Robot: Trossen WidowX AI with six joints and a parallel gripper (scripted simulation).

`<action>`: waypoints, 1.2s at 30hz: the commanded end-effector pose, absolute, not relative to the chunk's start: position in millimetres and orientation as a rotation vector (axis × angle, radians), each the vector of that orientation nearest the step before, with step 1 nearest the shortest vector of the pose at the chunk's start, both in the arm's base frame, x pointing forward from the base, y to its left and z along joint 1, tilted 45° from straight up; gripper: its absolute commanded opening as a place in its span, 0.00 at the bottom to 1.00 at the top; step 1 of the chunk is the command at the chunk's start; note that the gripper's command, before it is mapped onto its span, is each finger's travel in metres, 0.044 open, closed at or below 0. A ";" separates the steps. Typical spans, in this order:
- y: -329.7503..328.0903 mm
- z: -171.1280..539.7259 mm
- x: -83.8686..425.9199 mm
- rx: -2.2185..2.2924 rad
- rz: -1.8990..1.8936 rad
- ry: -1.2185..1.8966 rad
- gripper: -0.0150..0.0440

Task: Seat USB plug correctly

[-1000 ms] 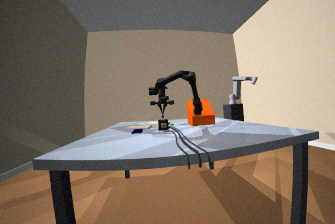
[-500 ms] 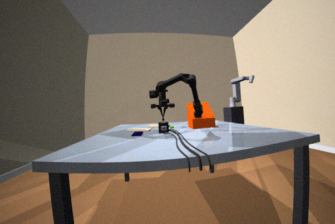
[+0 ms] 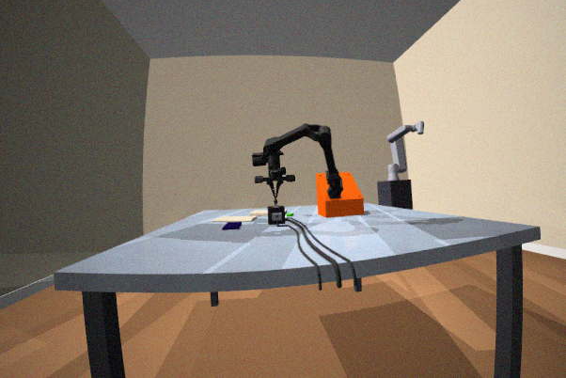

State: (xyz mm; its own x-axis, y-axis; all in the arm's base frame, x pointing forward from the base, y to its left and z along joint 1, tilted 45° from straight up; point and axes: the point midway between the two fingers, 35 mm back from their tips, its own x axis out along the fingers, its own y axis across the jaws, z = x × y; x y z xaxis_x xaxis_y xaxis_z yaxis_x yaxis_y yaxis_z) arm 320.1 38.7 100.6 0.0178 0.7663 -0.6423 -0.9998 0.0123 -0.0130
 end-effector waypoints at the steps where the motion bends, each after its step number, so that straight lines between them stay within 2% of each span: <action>1: 39.6 99.4 320.1 -0.547 1.486 0.535 0.25; 36: 42.6 96.4 320.2 -0.547 1.486 0.535 0.25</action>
